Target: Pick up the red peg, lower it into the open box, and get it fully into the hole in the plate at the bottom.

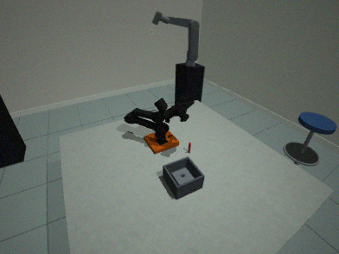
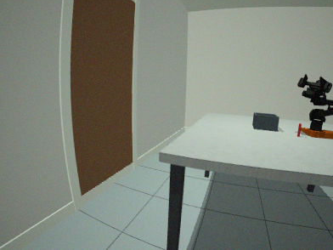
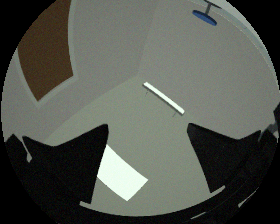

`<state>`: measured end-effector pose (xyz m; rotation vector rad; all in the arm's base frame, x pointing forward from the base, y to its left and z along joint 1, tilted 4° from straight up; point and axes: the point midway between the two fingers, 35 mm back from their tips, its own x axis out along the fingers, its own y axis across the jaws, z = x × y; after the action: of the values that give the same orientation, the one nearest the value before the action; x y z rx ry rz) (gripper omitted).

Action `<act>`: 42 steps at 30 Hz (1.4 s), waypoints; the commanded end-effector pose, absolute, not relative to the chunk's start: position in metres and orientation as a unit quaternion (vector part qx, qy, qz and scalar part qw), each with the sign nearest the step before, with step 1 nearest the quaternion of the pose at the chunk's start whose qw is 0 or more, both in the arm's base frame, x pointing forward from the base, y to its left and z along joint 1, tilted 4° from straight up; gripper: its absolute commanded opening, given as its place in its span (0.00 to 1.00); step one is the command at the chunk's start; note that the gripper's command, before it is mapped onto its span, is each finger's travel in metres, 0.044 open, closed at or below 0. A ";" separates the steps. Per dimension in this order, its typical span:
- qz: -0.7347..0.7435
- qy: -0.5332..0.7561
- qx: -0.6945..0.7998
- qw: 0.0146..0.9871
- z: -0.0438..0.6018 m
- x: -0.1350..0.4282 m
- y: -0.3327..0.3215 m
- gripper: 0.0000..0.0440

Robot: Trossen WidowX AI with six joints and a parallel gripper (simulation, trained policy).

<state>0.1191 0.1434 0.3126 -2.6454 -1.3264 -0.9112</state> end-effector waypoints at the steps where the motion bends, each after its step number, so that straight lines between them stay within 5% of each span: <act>1: -0.286 -0.420 -0.861 0.011 0.311 0.124 0.144 0.95; 23: -0.138 -0.308 -0.885 -0.319 0.285 0.188 0.138 1.00; 42: 0.067 -0.352 -0.763 -0.538 0.238 0.210 0.122 1.00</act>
<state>0.2076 0.1251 0.2461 -3.8722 -1.6647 0.1522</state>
